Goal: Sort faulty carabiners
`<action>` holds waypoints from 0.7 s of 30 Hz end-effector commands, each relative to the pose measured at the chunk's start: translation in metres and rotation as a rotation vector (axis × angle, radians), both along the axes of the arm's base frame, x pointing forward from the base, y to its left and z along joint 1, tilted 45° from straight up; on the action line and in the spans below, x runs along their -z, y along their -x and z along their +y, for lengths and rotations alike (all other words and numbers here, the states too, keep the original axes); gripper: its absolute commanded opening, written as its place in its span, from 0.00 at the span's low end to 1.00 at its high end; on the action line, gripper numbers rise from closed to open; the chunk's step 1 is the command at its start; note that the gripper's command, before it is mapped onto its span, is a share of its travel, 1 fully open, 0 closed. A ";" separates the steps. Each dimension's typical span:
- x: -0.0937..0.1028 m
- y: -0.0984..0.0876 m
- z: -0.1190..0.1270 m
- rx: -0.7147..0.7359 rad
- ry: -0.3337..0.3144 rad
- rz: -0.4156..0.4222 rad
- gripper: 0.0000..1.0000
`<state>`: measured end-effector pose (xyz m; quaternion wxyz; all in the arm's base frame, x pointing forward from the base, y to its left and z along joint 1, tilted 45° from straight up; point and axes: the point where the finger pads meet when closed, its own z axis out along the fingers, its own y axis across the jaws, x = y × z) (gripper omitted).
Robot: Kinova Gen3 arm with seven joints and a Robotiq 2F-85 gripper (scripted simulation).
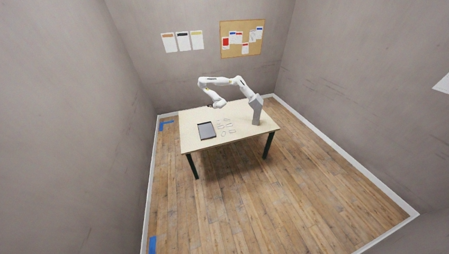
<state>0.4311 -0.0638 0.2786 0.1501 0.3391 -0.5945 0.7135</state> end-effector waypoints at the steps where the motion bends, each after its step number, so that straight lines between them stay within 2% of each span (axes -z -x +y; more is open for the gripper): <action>1: 0.015 -0.010 0.029 -0.045 0.022 0.032 1.00; 10: 0.015 -0.010 0.029 -0.045 0.022 0.032 1.00; 11: 0.041 0.023 0.052 -0.042 0.020 0.027 1.00; 21: 0.041 0.023 0.052 -0.042 0.020 0.027 1.00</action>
